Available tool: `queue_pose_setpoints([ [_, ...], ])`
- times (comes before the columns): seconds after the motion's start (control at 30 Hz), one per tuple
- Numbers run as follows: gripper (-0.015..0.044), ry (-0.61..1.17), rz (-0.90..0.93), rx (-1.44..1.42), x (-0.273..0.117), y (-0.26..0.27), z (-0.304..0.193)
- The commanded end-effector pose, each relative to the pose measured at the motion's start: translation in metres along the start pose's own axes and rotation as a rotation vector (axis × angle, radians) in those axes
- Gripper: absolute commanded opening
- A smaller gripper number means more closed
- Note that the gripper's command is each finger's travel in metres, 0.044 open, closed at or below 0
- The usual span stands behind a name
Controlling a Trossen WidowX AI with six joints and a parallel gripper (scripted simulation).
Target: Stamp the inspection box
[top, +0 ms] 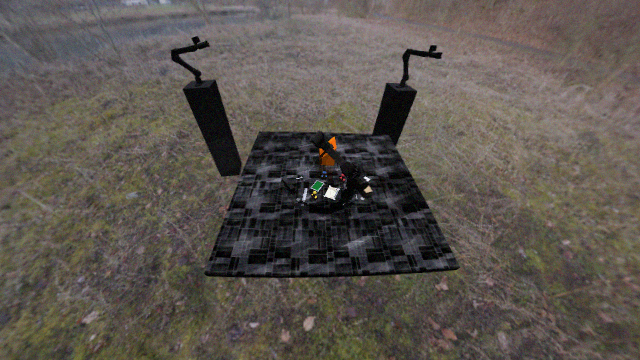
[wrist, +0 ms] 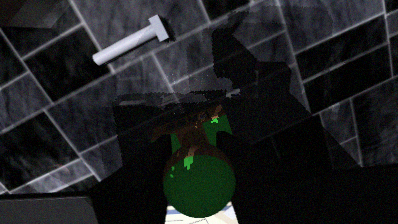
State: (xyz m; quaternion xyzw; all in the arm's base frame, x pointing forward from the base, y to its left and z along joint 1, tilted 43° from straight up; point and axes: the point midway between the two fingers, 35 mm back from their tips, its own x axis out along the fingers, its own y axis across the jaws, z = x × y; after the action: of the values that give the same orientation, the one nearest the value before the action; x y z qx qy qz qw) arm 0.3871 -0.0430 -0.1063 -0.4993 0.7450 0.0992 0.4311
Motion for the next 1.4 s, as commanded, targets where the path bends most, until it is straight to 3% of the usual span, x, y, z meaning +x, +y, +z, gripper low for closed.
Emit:
queue_pose_setpoints([
  [0.0,0.0,0.003,-0.003,-0.006,0.008,0.0,-0.001],
  [0.2,0.0,0.003,-0.004,-0.006,0.014,0.001,-0.001],
  [0.53,0.0257,0.002,0.001,0.0,0.011,0.001,-0.001],
  [0.67,0.0257,0.001,0.001,-0.001,0.0,0.0,0.0],
  [0.83,0.0257,-0.003,0.0,-0.005,-0.079,-0.001,0.003],
  [0.93,0.0257,-0.001,-0.001,-0.006,-0.106,0.002,0.001],
  [1.37,0.0257,-0.001,-0.001,-0.006,-0.107,0.002,0.001],
])
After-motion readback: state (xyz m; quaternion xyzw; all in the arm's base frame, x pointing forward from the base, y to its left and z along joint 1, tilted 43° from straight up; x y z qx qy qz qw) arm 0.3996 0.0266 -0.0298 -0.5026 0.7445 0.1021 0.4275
